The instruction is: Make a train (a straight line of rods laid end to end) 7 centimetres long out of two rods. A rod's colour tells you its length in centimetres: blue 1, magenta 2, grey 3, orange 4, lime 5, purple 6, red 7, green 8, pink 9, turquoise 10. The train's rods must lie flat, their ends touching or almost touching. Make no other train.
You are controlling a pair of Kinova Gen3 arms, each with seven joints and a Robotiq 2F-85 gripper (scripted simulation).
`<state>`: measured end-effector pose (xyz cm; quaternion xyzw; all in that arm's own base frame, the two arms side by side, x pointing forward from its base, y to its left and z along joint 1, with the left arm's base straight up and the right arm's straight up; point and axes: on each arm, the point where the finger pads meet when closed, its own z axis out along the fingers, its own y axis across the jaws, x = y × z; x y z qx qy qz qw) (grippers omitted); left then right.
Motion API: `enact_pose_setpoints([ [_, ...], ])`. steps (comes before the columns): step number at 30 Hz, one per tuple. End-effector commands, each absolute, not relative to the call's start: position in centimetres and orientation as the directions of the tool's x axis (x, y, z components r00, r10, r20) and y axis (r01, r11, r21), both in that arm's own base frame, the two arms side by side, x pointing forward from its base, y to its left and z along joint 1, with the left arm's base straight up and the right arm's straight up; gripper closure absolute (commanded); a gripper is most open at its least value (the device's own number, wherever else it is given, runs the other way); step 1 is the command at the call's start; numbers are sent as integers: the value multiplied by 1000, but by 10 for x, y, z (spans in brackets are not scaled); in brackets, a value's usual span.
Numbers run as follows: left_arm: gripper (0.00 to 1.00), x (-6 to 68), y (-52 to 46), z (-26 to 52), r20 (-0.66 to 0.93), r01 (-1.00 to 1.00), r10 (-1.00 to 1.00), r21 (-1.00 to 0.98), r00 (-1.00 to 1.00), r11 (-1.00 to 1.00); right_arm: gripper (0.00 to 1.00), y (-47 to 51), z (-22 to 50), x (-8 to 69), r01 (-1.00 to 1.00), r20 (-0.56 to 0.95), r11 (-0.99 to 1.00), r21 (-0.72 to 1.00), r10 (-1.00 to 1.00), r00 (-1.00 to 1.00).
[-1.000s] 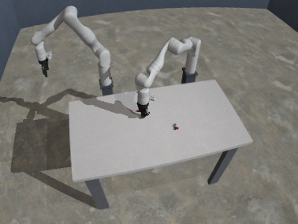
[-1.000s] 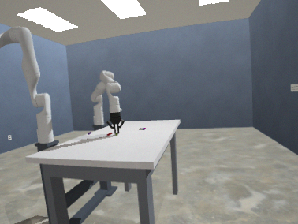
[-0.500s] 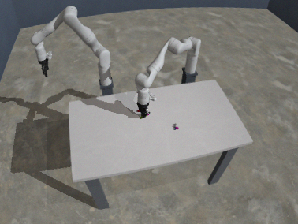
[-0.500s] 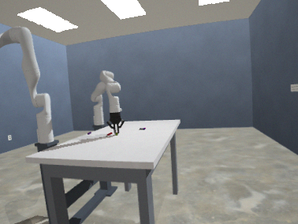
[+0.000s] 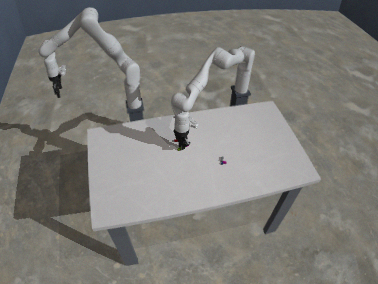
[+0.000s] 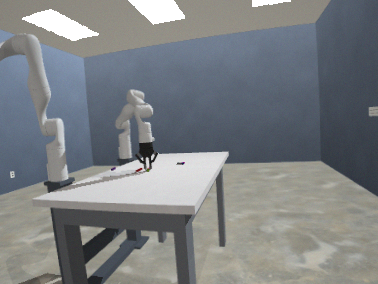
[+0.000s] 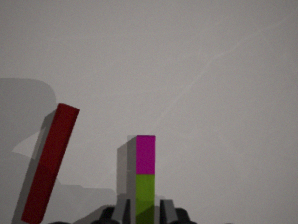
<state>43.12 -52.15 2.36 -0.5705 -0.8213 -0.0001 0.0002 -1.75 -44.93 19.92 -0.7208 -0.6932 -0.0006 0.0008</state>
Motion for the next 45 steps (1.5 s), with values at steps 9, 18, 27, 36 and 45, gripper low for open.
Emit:
enact_pose_setpoints([
  [9,685,432,-522,25,-3,937,937,1,-349,349,2,-450,200,-18,999,0,-39,0,999,39],
  [18,685,432,-522,29,-3,937,937,1,-349,349,2,-450,200,-18,999,0,-39,0,999,39],
  [27,685,432,-522,57,-3,937,937,1,-349,349,2,-450,200,-18,999,0,-39,0,999,39],
  [36,685,432,-522,102,-3,937,937,1,-349,349,2,-450,200,-18,999,0,-39,0,999,39],
  [45,685,432,-522,115,-3,937,937,1,-349,349,2,-450,200,-18,999,0,-39,0,999,39],
])
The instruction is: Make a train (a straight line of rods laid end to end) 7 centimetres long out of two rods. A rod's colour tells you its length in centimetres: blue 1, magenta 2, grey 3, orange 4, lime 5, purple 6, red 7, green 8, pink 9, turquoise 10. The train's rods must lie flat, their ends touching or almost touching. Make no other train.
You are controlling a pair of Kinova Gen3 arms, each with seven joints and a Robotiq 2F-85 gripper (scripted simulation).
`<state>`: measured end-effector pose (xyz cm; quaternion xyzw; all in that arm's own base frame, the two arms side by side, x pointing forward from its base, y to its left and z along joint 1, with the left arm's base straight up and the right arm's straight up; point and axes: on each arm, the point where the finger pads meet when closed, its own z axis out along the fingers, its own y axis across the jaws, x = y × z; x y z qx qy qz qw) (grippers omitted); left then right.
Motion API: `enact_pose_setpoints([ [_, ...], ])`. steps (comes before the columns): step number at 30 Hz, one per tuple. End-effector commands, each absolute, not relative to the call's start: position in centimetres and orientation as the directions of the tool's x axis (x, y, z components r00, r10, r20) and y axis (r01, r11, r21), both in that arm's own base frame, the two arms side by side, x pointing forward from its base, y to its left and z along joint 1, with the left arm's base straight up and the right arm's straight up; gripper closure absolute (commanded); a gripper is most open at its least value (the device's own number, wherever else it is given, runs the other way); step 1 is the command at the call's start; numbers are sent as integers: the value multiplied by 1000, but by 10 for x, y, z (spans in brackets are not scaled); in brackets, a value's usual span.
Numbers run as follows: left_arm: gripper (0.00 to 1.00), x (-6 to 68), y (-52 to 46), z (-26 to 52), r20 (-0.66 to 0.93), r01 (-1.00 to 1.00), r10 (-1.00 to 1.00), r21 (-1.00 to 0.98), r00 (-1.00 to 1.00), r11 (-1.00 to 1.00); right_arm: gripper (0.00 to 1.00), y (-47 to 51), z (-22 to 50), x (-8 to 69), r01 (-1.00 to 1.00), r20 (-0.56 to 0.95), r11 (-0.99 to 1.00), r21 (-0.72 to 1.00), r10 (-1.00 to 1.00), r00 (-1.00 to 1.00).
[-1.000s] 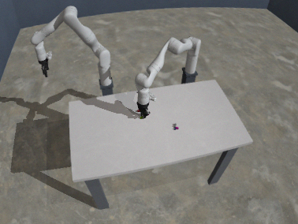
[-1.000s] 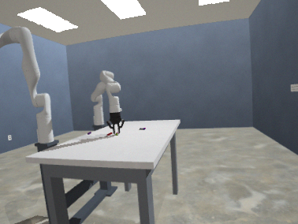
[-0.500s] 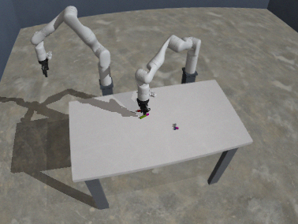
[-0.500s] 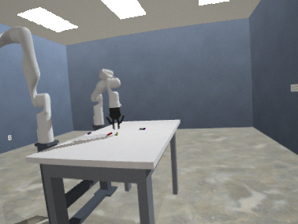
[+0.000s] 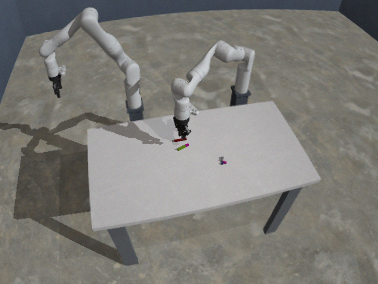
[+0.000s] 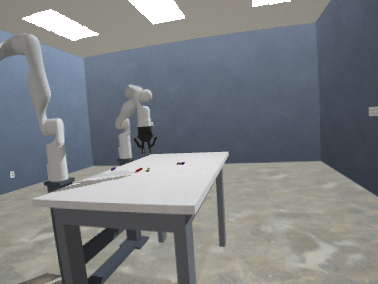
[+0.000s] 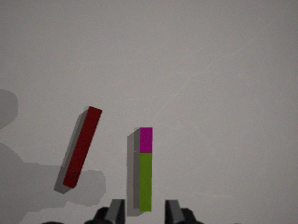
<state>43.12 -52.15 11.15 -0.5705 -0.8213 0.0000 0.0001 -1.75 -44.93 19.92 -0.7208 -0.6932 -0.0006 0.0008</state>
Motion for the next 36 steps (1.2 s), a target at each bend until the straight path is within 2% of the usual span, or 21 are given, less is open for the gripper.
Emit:
enact_pose_setpoints([
  [1,685,432,-522,115,-3,937,937,1,-349,349,2,-450,200,-18,999,0,-39,0,999,39],
  [2,685,432,-522,115,-3,937,937,1,-349,349,2,-450,200,-18,999,0,-39,0,999,39],
  [3,2,432,-522,115,-3,937,937,1,-349,349,2,-450,200,-18,999,0,-39,0,999,39],
  [25,2,432,-522,116,-3,937,937,1,-349,349,2,-450,200,-18,999,0,-39,0,999,39],
  [36,2,432,-522,146,-3,937,937,1,-349,349,2,-450,200,-18,999,0,-39,0,999,39],
])
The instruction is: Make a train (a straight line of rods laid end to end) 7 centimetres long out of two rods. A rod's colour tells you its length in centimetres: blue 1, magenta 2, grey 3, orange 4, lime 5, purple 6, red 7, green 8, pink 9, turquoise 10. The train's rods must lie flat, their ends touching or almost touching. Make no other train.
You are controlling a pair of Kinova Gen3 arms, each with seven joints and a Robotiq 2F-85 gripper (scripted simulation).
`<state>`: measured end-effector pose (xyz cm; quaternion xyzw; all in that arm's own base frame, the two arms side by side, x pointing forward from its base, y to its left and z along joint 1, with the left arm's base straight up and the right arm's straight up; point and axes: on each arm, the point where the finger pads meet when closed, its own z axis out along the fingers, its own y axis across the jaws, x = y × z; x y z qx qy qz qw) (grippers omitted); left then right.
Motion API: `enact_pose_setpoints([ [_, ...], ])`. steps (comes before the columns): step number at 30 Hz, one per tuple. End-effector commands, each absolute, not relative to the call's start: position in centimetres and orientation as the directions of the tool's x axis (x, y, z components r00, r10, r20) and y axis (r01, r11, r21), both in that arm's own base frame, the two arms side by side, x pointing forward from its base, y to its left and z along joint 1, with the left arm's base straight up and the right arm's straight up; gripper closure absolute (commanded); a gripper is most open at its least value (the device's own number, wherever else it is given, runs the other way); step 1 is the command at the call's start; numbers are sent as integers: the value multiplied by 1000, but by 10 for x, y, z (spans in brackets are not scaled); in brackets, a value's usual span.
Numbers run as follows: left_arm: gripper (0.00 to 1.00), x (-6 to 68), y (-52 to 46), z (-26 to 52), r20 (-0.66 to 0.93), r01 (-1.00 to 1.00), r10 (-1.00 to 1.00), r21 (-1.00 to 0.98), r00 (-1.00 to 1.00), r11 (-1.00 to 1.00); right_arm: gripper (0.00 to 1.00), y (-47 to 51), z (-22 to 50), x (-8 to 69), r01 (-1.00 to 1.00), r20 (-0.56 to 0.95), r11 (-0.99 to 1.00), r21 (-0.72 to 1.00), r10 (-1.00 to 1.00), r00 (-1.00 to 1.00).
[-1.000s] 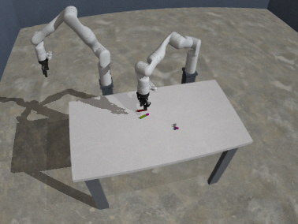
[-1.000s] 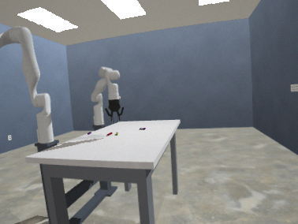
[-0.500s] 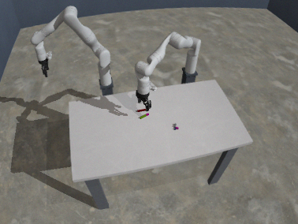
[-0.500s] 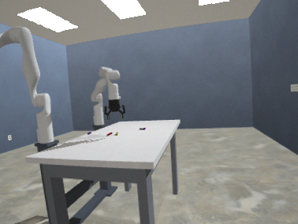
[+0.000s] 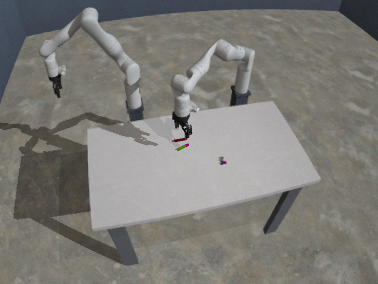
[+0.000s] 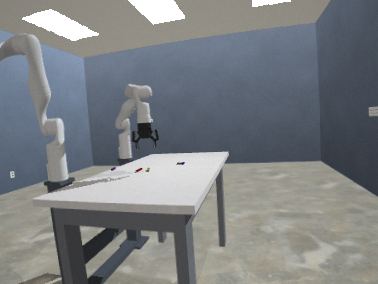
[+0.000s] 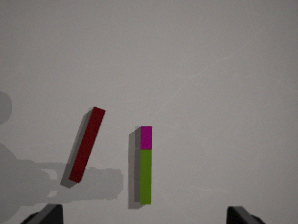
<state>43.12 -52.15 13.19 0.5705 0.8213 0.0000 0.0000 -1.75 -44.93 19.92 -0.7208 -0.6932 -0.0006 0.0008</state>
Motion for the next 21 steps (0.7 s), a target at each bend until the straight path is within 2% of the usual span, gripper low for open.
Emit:
enact_pose_setpoints([
  [1,2,432,-522,151,-3,937,937,1,-349,349,2,-450,200,-18,999,0,-39,0,999,39],
  [10,2,432,-522,193,-3,937,937,1,-349,349,2,-450,200,-18,999,0,-39,0,999,39],
  [21,2,431,-522,202,-3,937,937,1,-349,349,2,-450,200,-18,999,0,-39,0,999,39],
])
